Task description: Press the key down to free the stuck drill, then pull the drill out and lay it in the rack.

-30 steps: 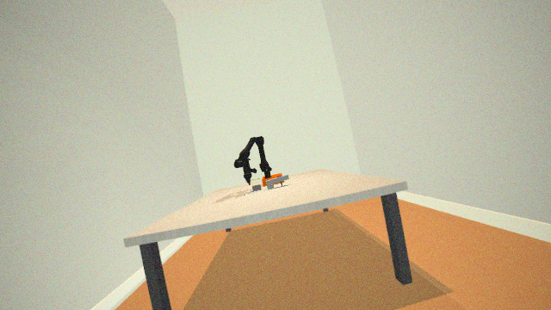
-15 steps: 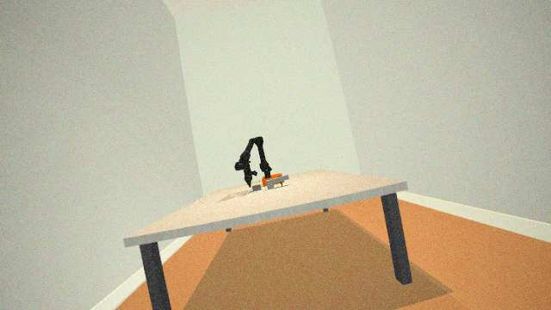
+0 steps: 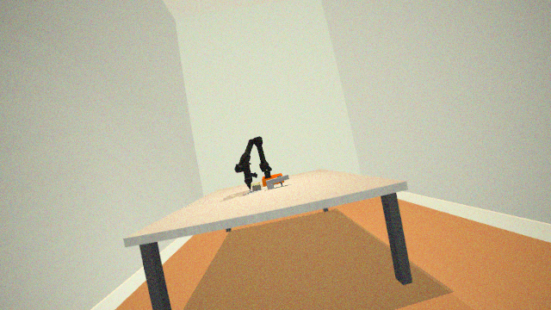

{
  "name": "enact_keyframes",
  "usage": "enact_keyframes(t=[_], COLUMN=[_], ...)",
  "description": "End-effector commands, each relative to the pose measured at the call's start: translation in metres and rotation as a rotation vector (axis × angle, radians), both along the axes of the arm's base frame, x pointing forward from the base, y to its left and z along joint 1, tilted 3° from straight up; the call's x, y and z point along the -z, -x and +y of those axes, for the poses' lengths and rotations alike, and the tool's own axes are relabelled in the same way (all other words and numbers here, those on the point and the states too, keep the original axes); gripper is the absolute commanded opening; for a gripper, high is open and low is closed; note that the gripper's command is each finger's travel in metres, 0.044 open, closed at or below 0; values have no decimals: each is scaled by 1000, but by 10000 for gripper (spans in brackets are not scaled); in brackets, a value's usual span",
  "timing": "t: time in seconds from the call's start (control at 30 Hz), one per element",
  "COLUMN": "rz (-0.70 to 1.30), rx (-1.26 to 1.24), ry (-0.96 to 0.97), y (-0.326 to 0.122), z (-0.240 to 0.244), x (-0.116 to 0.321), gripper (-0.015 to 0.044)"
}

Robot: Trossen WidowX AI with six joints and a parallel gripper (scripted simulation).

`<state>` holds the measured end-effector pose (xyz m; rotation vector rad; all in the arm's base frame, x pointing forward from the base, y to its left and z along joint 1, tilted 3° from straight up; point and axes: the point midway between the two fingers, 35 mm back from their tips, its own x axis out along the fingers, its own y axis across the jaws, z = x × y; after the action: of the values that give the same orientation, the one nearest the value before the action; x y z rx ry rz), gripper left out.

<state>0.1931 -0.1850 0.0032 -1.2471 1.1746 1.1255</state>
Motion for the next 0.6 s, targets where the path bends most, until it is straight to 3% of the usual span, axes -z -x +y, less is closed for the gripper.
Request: enact_keyframes(t=[0.0,0.37,0.57], rz=[2,2,4], rx=[1,1,0], ry=[-7,-7,4], y=[0,1,1], z=[1,4,0], x=[6,17,11], gripper=[0,0,157])
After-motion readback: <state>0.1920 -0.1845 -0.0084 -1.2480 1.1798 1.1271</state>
